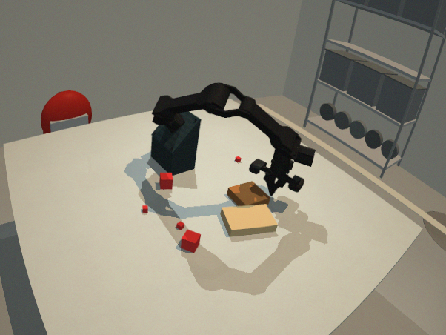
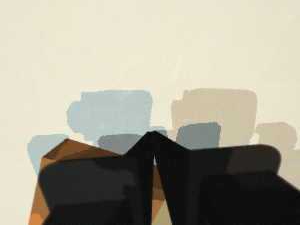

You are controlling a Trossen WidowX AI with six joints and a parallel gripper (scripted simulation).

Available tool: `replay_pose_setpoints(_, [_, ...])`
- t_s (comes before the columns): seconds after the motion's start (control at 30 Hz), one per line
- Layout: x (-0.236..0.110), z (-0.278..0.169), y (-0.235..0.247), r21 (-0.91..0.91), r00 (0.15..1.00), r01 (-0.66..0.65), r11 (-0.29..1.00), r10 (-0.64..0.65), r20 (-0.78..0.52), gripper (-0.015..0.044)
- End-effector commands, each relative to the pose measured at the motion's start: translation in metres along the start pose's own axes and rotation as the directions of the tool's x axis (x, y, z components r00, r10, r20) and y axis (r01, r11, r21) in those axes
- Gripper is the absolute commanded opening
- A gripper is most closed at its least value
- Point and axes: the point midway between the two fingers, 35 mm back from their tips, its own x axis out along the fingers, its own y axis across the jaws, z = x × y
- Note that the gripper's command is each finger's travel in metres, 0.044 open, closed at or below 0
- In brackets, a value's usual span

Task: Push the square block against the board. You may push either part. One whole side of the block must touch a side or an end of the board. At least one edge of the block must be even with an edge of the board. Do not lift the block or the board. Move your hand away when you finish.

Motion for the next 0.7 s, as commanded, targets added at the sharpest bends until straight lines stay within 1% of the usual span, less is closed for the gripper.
replay_pose_setpoints(0.0, [0.001, 0.009, 0.0, 0.0, 1.0, -0.004, 1.0, 0.004, 0.003, 0.0])
replay_pose_setpoints(0.43, [0.002, 0.028, 0.0, 0.001, 1.0, -0.005, 1.0, 0.005, 0.001, 0.0])
replay_pose_setpoints(0.5, [-0.011, 0.023, -0.002, 0.0, 1.0, -0.001, 1.0, 0.001, 0.001, 0.0])
replay_pose_setpoints(0.57, [-0.042, 0.023, -0.002, 0.0, 1.0, -0.003, 1.0, 0.003, 0.004, 0.0])
replay_pose_setpoints(0.6, [-0.051, 0.023, -0.002, 0.0, 1.0, -0.004, 1.0, 0.004, 0.004, 0.0])
replay_pose_setpoints(0.67, [-0.054, 0.023, -0.002, 0.0, 1.0, -0.004, 1.0, 0.004, 0.004, 0.0])
